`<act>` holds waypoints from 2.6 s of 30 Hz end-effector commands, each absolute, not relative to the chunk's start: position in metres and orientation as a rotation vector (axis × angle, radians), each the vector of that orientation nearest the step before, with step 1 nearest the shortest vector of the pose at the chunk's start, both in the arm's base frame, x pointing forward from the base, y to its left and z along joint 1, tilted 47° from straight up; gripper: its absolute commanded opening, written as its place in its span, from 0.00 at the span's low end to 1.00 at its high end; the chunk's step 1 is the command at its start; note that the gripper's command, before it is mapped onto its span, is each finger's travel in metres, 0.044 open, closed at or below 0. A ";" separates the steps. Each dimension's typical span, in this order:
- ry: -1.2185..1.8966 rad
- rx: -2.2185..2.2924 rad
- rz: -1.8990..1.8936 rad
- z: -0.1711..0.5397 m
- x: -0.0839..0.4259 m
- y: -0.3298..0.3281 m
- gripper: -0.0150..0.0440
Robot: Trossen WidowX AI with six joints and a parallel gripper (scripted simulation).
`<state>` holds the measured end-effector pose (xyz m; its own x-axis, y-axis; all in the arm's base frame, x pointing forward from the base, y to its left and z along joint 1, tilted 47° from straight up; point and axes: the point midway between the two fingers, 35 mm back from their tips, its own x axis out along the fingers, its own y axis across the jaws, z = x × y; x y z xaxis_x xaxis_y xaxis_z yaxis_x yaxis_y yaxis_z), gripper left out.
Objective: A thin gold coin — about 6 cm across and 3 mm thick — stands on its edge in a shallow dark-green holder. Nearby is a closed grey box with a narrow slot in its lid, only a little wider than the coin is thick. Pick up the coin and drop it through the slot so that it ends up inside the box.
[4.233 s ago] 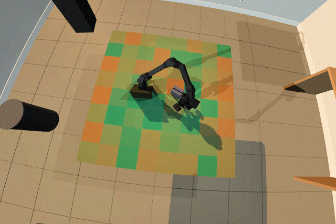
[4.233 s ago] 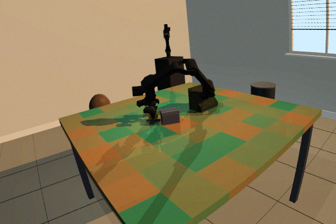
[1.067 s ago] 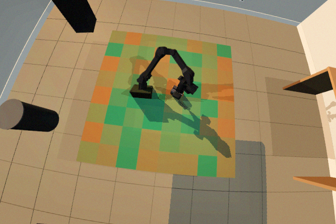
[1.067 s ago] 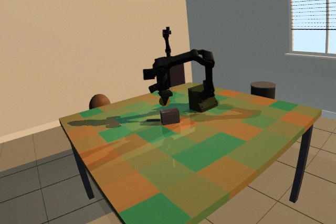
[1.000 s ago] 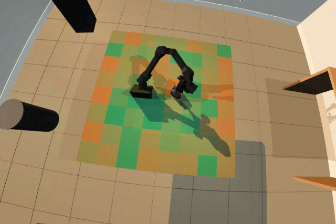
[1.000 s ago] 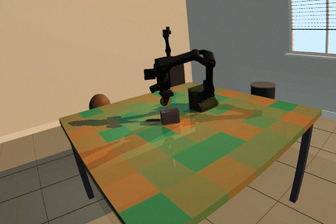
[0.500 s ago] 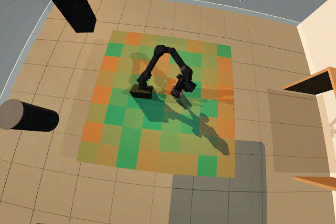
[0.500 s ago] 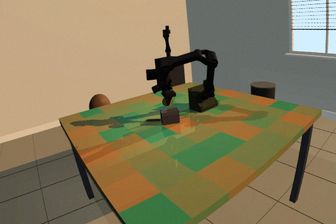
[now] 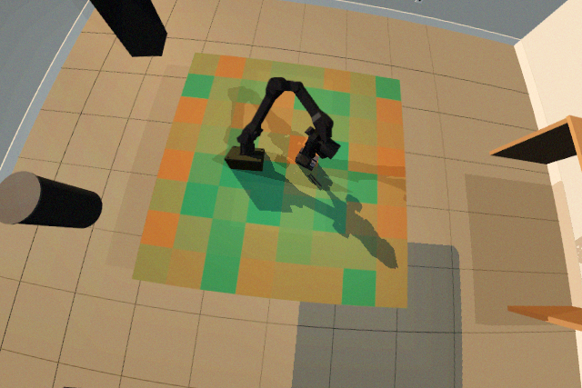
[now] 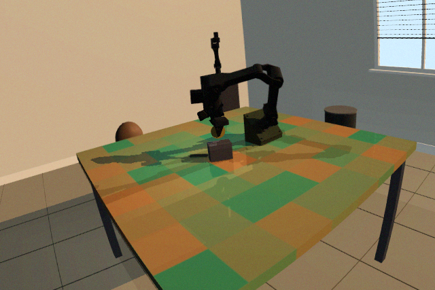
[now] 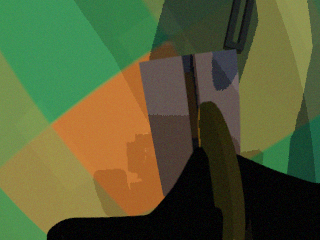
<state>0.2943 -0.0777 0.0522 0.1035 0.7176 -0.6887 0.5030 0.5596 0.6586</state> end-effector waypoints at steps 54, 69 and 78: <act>1.550 1.071 0.211 0.040 0.296 -0.065 0.53; 1.551 1.071 0.210 0.052 0.294 -0.078 0.84; 1.556 1.081 0.214 0.083 0.285 -0.107 1.00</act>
<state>0.2874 -0.1004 0.0759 0.1018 0.7223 -0.6841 0.5144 0.5504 0.6577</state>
